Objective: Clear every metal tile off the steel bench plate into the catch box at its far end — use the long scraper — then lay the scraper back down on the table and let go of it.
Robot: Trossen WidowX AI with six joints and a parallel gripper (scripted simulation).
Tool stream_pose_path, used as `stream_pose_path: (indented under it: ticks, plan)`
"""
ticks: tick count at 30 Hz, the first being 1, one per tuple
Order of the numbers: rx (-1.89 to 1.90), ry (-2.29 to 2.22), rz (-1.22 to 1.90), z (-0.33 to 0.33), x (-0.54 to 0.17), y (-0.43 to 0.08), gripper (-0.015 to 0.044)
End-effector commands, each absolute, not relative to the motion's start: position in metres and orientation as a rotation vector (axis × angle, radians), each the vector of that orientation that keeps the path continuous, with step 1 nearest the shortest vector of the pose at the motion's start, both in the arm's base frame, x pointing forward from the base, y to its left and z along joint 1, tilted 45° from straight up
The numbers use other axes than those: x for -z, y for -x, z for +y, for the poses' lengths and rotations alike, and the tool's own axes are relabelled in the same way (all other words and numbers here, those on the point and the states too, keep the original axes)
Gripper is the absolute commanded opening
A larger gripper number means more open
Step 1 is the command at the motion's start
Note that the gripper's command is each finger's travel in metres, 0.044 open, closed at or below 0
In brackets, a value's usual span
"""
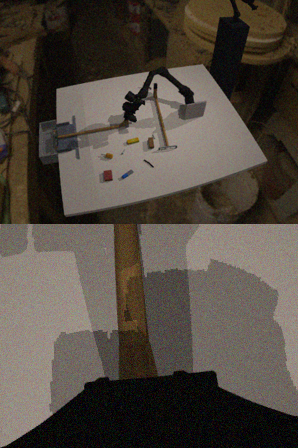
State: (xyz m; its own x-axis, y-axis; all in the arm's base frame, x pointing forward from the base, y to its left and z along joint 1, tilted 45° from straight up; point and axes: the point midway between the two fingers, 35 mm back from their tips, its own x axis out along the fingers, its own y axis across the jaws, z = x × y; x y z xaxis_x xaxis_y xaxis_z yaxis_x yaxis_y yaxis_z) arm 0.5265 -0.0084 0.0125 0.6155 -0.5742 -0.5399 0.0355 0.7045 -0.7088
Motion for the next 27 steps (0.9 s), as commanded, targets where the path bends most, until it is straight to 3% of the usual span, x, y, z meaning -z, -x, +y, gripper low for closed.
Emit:
stream_pose_path:
  ticks: [1, 27]
  plan:
    - [0.387, 0.716, 0.840, -0.008, -0.013, -0.528, 0.0000]
    - [0.385, 0.715, 0.839, -0.004, -0.014, -0.510, 0.0000]
